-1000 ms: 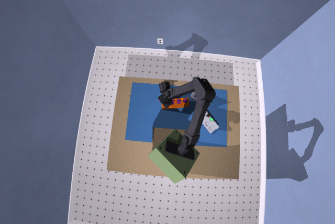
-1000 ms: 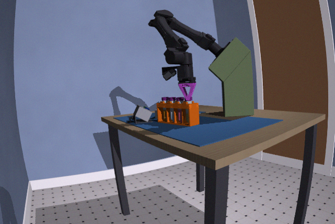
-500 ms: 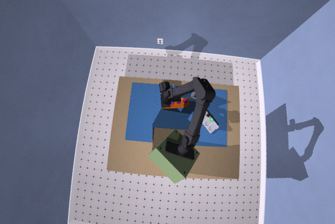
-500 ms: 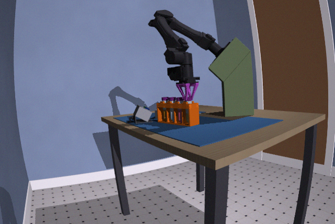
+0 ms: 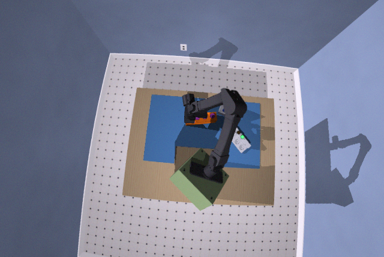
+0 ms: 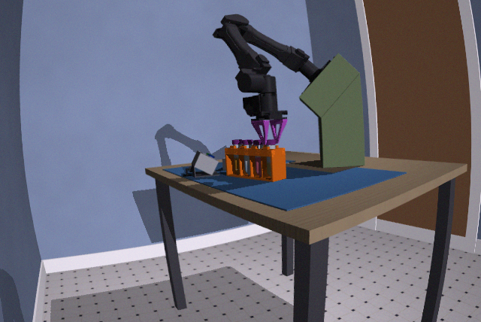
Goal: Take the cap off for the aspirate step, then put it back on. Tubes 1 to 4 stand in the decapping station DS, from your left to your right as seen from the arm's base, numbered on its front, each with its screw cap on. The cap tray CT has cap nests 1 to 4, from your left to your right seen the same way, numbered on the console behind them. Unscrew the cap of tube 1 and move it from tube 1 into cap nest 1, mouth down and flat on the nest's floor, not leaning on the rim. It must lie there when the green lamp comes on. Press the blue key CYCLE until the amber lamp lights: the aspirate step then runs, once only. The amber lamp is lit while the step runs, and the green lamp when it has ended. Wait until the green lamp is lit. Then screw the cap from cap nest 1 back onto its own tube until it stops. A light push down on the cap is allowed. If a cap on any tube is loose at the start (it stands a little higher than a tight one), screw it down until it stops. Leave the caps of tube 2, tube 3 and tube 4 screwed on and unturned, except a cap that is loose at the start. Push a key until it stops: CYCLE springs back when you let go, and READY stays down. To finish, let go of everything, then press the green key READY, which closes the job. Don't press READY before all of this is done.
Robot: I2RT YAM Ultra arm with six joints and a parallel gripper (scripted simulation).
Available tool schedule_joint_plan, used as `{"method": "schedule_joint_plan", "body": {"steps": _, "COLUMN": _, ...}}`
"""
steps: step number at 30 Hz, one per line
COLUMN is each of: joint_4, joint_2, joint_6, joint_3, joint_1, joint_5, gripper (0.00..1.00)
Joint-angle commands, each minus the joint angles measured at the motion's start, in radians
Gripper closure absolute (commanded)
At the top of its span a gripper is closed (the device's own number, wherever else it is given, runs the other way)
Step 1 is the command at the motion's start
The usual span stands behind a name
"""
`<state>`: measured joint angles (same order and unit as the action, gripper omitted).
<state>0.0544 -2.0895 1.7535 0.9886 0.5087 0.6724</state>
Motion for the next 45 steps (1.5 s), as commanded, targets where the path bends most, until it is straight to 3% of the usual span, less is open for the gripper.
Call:
{"method": "schedule_joint_plan", "body": {"steps": 1, "joint_4": 0.000, "joint_2": 0.005, "joint_6": 0.005, "joint_3": 0.004, "joint_1": 0.005, "joint_5": 0.000, "gripper": 0.51}}
{"method": "schedule_joint_plan", "body": {"steps": 3, "joint_4": 0.000, "joint_2": 0.005, "joint_6": 0.005, "joint_3": 0.004, "joint_1": 0.005, "joint_5": 0.000, "gripper": 0.51}}
{"method": "schedule_joint_plan", "body": {"steps": 8, "joint_4": 0.002, "joint_2": 0.006, "joint_6": -0.399, "joint_3": 0.004, "joint_1": 0.006, "joint_5": 0.001, "gripper": 0.51}}
{"method": "schedule_joint_plan", "body": {"steps": 10, "joint_4": 0.002, "joint_2": 0.006, "joint_6": -0.399, "joint_3": 0.004, "joint_1": 0.006, "joint_5": 0.001, "gripper": 0.51}}
{"method": "schedule_joint_plan", "body": {"steps": 12, "joint_4": 0.002, "joint_2": 0.006, "joint_6": -0.577, "joint_3": 0.004, "joint_1": 0.006, "joint_5": 0.001, "gripper": 0.51}}
{"method": "schedule_joint_plan", "body": {"steps": 13, "joint_4": 0.002, "joint_2": 0.006, "joint_6": -0.577, "joint_3": 0.004, "joint_1": 0.006, "joint_5": 0.001, "gripper": 0.51}}
{"method": "schedule_joint_plan", "body": {"steps": 25, "joint_4": 0.003, "joint_2": 0.006, "joint_6": -1.224, "joint_3": 0.006, "joint_1": 0.005, "joint_5": 0.001, "gripper": 0.51}}
{"method": "schedule_joint_plan", "body": {"steps": 27, "joint_4": 0.003, "joint_2": 0.006, "joint_6": -1.224, "joint_3": 0.006, "joint_1": 0.005, "joint_5": 0.001, "gripper": 0.51}}
{"method": "schedule_joint_plan", "body": {"steps": 29, "joint_4": 0.004, "joint_2": 0.006, "joint_6": -1.406, "joint_3": 0.006, "joint_1": 0.005, "joint_5": 0.000, "gripper": 0.51}}
{"method": "schedule_joint_plan", "body": {"steps": 32, "joint_4": 0.004, "joint_2": 0.006, "joint_6": -1.495, "joint_3": 0.007, "joint_1": 0.005, "joint_5": 0.000, "gripper": 0.51}}
{"method": "schedule_joint_plan", "body": {"steps": 41, "joint_4": 0.007, "joint_2": 0.006, "joint_6": -1.995, "joint_3": 0.010, "joint_1": 0.004, "joint_5": 0.000, "gripper": 0.51}}
{"method": "schedule_joint_plan", "body": {"steps": 44, "joint_4": 0.007, "joint_2": 0.006, "joint_6": -1.995, "joint_3": 0.010, "joint_1": 0.004, "joint_5": 0.000, "gripper": 0.51}}
{"method": "schedule_joint_plan", "body": {"steps": 45, "joint_4": 0.006, "joint_2": 0.006, "joint_6": -2.079, "joint_3": 0.010, "joint_1": 0.004, "joint_5": 0.000, "gripper": 0.51}}
